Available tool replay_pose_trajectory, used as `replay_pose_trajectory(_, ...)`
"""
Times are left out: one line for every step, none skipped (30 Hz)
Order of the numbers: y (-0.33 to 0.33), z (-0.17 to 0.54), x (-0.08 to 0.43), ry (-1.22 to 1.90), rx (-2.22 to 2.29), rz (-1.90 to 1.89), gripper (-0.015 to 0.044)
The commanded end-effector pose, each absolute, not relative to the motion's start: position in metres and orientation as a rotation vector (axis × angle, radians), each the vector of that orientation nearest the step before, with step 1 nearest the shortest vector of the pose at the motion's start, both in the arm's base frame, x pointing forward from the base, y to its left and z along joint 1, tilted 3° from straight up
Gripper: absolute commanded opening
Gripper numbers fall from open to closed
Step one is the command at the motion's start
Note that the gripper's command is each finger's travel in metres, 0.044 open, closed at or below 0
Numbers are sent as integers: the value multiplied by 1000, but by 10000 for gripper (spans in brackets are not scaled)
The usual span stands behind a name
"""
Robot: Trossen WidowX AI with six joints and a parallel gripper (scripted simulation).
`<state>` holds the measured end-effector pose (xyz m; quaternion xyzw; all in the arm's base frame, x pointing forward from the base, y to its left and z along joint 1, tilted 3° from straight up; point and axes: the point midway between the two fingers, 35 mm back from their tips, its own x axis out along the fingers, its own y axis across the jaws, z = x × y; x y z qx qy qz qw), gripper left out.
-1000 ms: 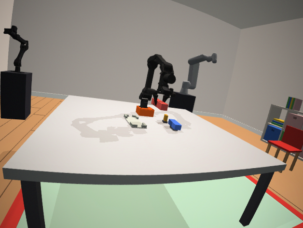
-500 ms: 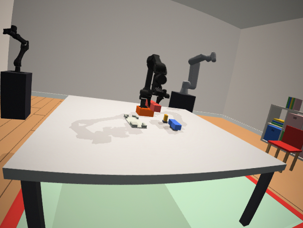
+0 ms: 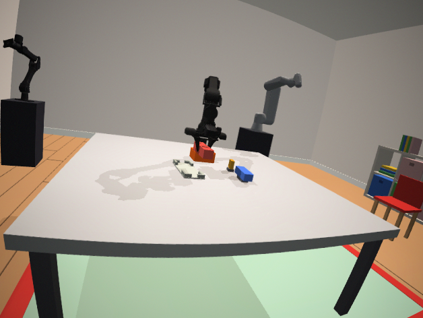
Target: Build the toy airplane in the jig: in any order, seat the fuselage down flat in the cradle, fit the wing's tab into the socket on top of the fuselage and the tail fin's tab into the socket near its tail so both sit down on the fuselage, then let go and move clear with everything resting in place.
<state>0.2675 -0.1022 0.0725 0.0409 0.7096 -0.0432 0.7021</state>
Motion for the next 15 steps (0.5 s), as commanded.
replay_pose_trajectory(-115, 64, 260, 1590, 87, -95, 0)
replay_pose_trajectory(-118, 63, 259, 1590, 87, -96, 0)
replay_pose_trajectory(-121, 62, 257, 1590, 87, -97, 0)
replay_pose_trajectory(-123, 60, 256, 1591, 87, -97, 0)
replay_pose_trajectory(-126, 59, 254, 1591, 88, -98, 0)
replay_pose_trajectory(-129, 58, 253, 1591, 88, -99, 0)
replay_pose_trajectory(-132, 56, 251, 1591, 88, -99, 0)
replay_pose_trajectory(-134, 55, 250, 1591, 88, -100, 0)
replay_pose_trajectory(-137, 54, 248, 1592, 89, -101, 0)
replay_pose_trajectory(-140, 53, 247, 1592, 89, -101, 0)
replay_pose_trajectory(-142, 51, 245, 1592, 89, -102, 0)
replay_pose_trajectory(-145, 50, 243, 1592, 89, -103, 0)
replay_pose_trajectory(-147, 49, 242, 1593, 90, -103, 0)
replay_pose_trajectory(-150, 48, 240, 1593, 90, -104, 0)
replay_pose_trajectory(-153, 46, 238, 1593, 90, -105, 0)
